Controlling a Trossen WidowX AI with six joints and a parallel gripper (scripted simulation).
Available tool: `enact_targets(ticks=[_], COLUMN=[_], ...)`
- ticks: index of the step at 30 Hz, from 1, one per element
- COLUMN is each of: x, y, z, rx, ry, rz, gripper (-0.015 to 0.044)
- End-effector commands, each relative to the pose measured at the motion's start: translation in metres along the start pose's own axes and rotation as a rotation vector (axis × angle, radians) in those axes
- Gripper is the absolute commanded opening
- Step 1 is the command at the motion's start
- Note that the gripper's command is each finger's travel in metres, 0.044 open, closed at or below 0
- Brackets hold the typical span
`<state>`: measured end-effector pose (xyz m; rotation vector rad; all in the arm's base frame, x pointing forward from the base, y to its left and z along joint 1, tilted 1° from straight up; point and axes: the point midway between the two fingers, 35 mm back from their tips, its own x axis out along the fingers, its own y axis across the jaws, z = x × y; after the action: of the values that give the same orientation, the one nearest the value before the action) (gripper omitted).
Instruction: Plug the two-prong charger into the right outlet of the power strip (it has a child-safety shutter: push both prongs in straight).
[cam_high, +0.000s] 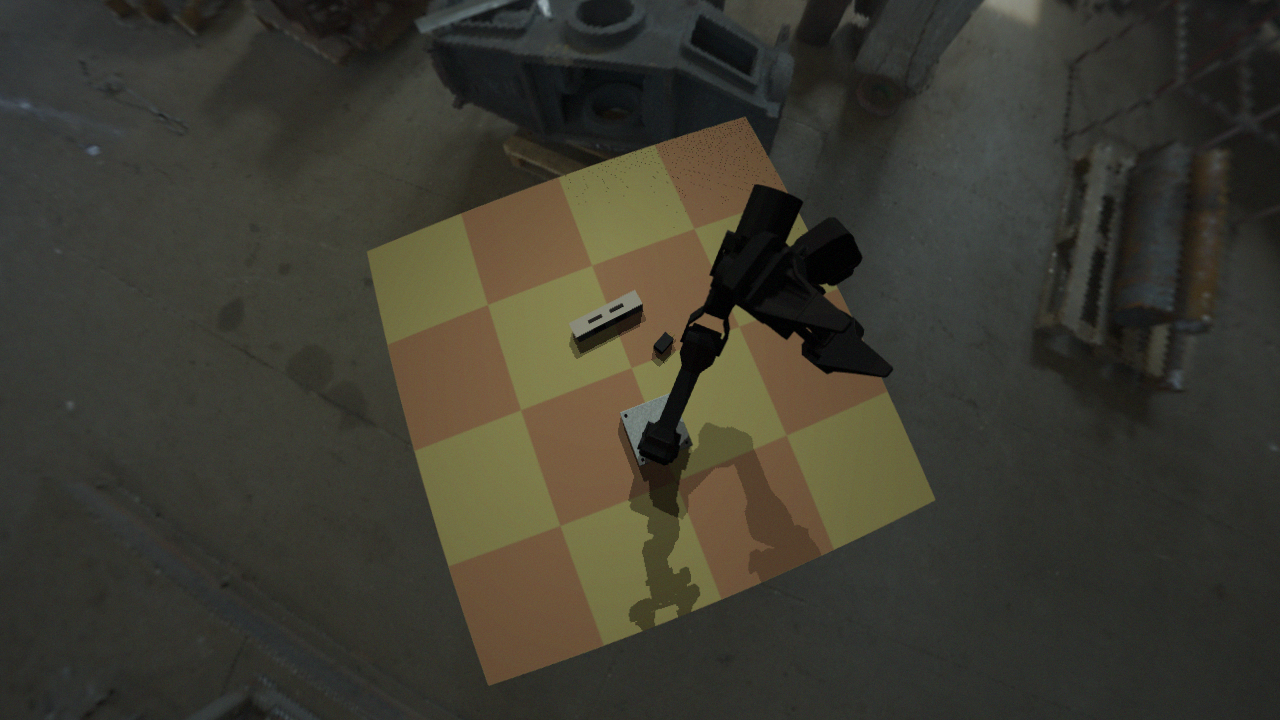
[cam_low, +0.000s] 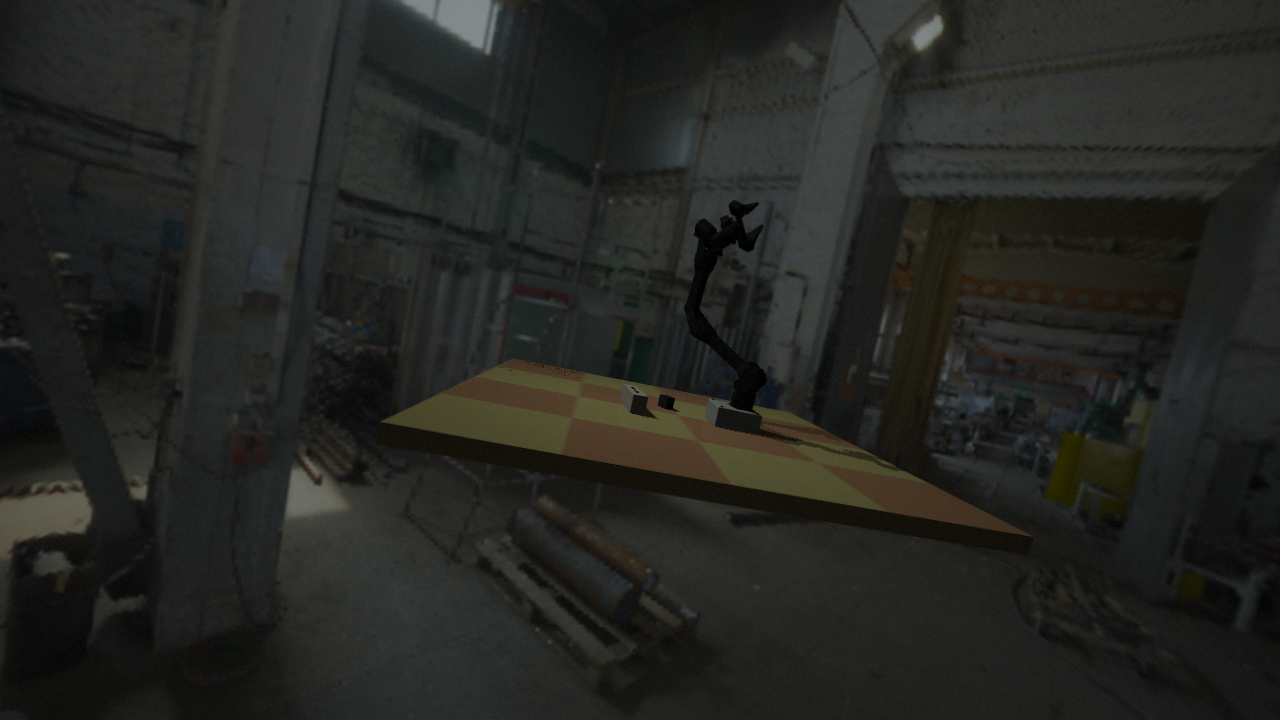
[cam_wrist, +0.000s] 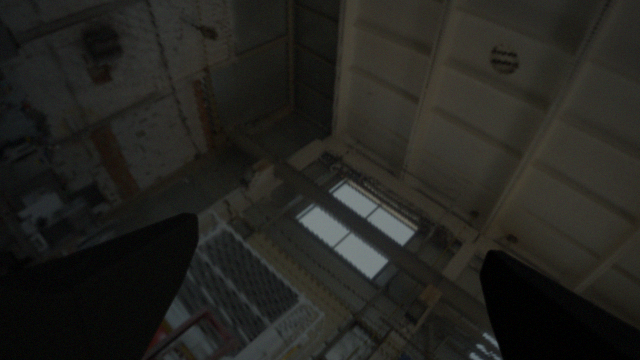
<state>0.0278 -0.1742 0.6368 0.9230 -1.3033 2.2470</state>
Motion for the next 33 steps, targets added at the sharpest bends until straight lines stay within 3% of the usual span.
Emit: enact_targets(ticks=[1, 15, 33], x=[0.015, 0.046, 0.054], y=[0.002, 0.004, -0.019], z=[-0.024, -0.095, -0.144], rx=[0.039, 0.095, -0.037], ry=[0.082, 0.310, 0.459], rz=[-0.023, -0.107, -0.288], gripper=[0.0440, 0.0440, 0.0440])
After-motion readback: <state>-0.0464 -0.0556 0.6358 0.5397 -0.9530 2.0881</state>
